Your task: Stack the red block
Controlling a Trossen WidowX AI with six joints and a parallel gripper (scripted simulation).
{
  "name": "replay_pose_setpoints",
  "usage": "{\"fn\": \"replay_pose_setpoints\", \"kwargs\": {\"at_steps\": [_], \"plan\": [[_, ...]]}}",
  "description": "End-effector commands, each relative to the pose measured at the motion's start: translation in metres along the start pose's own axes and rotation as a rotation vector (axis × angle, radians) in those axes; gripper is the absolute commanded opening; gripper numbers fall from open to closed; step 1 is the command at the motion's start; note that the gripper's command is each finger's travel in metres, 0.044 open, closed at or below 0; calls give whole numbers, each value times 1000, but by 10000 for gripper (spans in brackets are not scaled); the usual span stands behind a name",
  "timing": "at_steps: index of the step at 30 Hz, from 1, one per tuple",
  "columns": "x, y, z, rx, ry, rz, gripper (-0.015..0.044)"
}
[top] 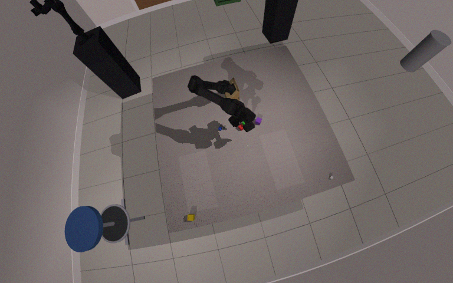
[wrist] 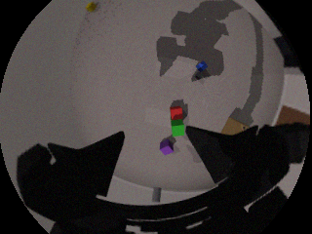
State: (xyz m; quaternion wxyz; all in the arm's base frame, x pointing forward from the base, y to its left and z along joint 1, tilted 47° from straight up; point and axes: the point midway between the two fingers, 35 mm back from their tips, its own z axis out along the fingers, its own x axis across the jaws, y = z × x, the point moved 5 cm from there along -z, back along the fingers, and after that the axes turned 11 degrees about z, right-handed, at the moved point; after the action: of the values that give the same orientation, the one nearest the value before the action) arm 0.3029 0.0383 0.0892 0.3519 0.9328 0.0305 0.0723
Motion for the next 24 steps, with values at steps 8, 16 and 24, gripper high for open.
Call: {"fn": "replay_pose_setpoints", "kwargs": {"at_steps": [8,16,24], "plan": [[-34,-8,35,-81,-198,-134,440],[-39,-3,57,-81,-198,-135,440],[-46,0,79,-84,-198,-135,440]]}}
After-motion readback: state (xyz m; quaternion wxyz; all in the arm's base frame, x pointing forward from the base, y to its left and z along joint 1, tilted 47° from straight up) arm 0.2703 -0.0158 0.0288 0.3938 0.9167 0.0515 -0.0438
